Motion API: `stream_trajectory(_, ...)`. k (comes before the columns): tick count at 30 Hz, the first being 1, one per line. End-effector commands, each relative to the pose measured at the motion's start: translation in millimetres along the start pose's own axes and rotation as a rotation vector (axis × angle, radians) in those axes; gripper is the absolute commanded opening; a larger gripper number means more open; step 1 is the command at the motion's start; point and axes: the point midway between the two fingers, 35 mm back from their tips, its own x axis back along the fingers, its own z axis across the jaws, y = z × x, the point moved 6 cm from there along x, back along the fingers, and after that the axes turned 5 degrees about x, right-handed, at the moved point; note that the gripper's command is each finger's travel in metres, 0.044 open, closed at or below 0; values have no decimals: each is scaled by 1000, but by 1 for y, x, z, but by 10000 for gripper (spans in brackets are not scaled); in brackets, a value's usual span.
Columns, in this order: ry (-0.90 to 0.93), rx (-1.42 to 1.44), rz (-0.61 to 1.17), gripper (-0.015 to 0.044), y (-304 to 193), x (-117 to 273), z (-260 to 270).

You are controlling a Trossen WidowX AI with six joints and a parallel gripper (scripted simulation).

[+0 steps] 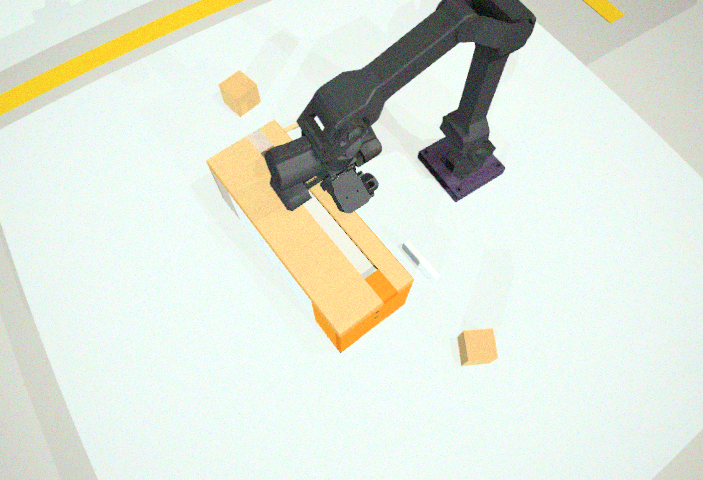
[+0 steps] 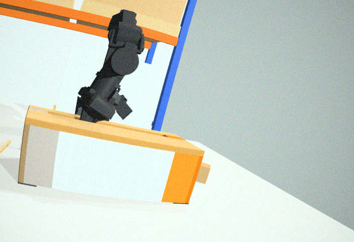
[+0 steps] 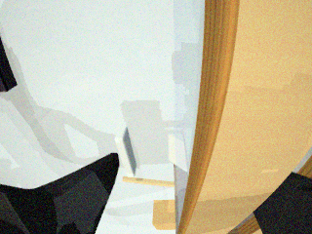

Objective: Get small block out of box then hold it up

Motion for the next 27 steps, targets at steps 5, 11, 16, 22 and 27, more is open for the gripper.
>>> stream_trajectory(5, -10, -2, -1, 400, -9, -3, -1)
stream_trajectory(11, -10, -2, 1, 400, -24, -8, 0)
stream_trajectory(16, -10, -2, 2, 400, -34, -12, 1)
stream_trajectory(22, -9, -2, 3, 400, -48, -16, 2)
stream_trajectory(27, -9, -2, 5, 400, -60, -20, 3)
